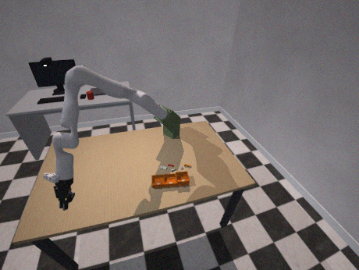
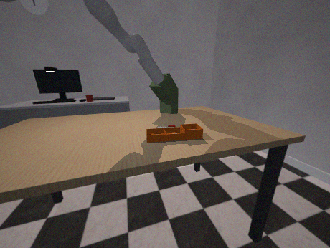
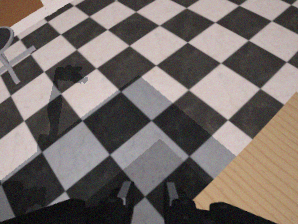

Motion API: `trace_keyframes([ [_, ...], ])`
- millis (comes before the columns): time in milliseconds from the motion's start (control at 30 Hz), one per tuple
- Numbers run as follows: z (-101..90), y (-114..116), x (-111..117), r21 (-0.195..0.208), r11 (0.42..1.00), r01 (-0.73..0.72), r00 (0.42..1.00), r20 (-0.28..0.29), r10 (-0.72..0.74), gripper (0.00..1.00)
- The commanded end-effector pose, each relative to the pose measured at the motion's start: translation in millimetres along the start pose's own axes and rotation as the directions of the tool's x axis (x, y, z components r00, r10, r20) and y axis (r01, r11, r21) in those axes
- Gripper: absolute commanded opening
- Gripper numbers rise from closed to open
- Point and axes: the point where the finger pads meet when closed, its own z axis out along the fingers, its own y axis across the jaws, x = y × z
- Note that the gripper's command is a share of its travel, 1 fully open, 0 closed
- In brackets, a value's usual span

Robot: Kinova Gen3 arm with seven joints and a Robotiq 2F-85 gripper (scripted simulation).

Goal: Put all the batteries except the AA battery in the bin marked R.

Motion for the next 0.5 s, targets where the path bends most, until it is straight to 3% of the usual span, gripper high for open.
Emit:
trace_keyframes([
  [0, 4.4, -16.1, -15.1, 0.015, 0.999, -0.047, 0.999, 0.028, 0.047, 0.09],
  [100, 6.4, -33.6, -26.6, 0.039, 0.991, -0.128, 0.99, 0.064, 0.125, 0.09],
  [267, 8.6, -37.2, -29.2, 0.04, 0.992, -0.117, 0.992, 0.053, 0.115, 0.09],
  [333, 10.0, -50.9, -43.6, 0.047, 0.98, -0.195, 0.977, 0.1, 0.19, 0.09],
  [433, 11.9, -55.7, -45.9, 0.051, 0.981, -0.185, 0.98, 0.088, 0.18, 0.09],
  [467, 12.1, -61.9, -55.2, 0.048, 0.97, -0.239, 0.965, 0.123, 0.232, 0.09],
])
